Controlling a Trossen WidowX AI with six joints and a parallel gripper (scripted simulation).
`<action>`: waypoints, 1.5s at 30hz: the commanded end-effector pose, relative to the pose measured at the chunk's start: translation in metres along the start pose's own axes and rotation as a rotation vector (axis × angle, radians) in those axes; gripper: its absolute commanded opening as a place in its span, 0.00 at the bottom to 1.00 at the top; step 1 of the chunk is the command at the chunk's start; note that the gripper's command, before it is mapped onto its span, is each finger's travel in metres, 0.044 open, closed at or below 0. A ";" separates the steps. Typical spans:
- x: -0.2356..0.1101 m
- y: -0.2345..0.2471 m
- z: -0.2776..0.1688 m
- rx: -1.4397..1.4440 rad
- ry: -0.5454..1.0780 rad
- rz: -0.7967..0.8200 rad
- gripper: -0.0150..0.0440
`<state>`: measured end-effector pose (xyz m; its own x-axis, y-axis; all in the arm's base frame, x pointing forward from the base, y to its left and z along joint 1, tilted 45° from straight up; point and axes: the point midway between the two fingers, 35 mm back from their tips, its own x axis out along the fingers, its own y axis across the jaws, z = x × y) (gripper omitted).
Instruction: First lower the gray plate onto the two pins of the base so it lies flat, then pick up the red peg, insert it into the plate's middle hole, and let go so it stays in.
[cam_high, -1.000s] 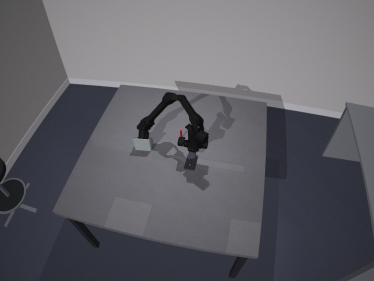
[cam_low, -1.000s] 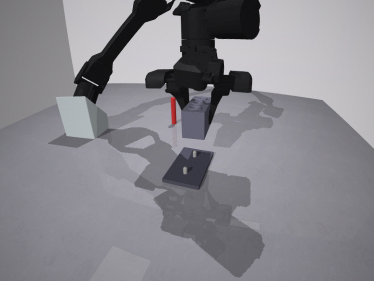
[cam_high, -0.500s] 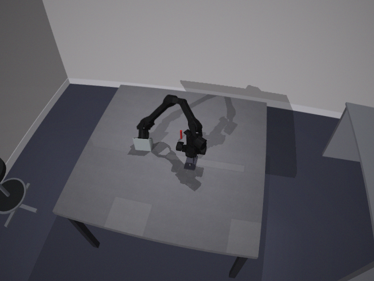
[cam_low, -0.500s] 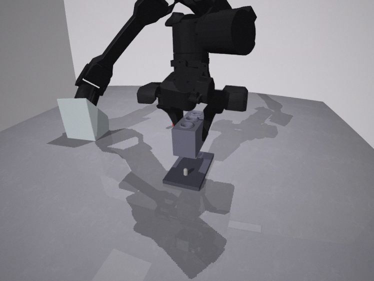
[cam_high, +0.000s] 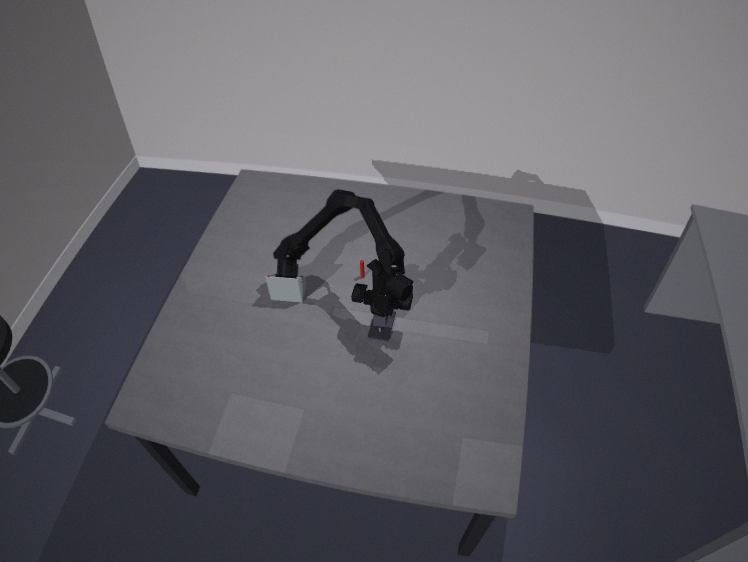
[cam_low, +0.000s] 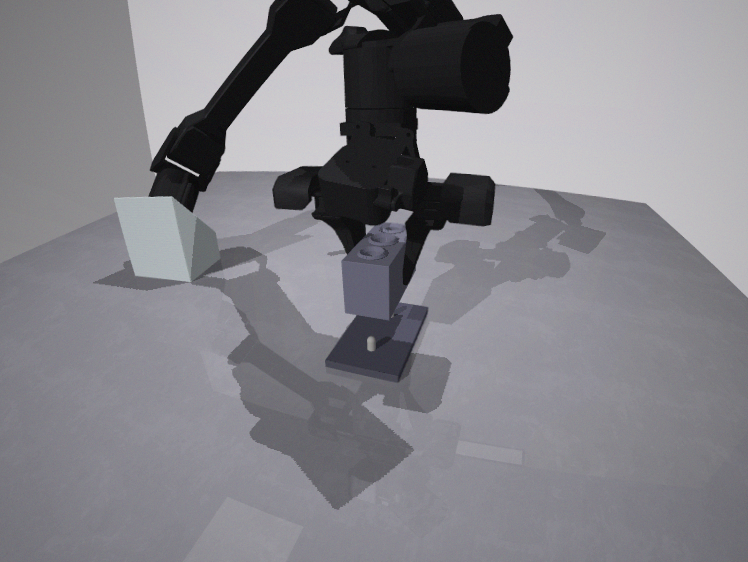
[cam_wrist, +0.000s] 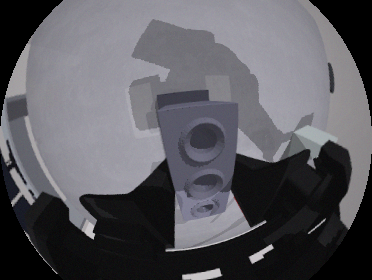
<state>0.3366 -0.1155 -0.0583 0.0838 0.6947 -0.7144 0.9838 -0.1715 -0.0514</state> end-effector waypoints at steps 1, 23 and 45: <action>0.002 -0.002 0.002 0.009 -0.002 -0.006 0.25; 0.016 -0.003 0.003 0.009 -0.002 -0.006 0.25; 0.040 -0.003 0.003 0.009 -0.001 -0.006 0.25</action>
<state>0.3391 -0.0967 -0.0819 0.0864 0.6858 -0.7226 0.9843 -0.1709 -0.0445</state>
